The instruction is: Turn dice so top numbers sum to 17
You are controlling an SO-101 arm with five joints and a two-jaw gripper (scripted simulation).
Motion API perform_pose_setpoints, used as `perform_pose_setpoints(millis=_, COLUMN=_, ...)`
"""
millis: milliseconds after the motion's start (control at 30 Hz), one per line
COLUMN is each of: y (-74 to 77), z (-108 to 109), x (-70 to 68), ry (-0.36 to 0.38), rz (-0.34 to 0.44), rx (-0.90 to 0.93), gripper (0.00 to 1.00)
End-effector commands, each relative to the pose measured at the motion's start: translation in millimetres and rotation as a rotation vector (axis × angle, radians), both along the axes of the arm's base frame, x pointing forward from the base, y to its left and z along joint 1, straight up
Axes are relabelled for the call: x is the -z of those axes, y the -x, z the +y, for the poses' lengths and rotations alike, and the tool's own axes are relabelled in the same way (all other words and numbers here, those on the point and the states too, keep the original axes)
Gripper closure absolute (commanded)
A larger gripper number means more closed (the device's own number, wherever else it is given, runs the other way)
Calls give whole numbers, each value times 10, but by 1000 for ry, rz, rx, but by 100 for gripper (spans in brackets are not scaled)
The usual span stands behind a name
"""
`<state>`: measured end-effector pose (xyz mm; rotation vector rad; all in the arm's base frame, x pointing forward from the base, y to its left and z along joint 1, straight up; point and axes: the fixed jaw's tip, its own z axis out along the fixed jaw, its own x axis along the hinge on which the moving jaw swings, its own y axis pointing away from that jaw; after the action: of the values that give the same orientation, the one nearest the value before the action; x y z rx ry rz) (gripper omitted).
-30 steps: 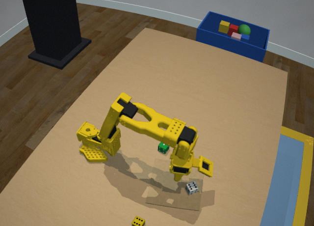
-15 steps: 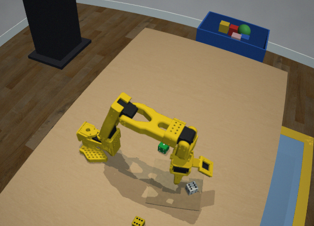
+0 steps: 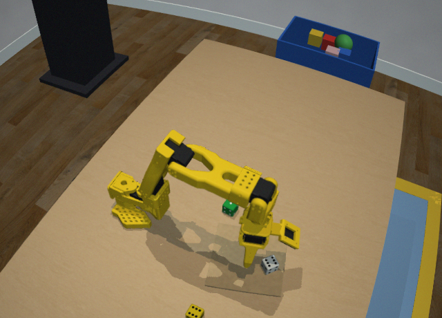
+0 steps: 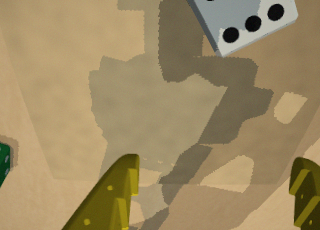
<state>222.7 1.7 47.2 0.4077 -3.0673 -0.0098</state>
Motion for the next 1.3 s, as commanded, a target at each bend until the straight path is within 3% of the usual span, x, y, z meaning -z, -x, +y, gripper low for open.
perform_pose_setpoints(millis=0, y=-49, z=26, x=-112, ry=0, rz=-64, rx=-2, gripper=67)
perform_pose_setpoints(millis=367, y=-54, z=26, x=-148, ry=0, rz=-76, rx=-1, gripper=67)
perform_pose_setpoints(millis=967, y=-53, z=26, x=-645, ry=2, rz=-259, rx=8, gripper=67)
perform_pose_setpoints(millis=1267, y=-43, z=26, x=-717, ry=2, rz=-287, rx=10, gripper=67)
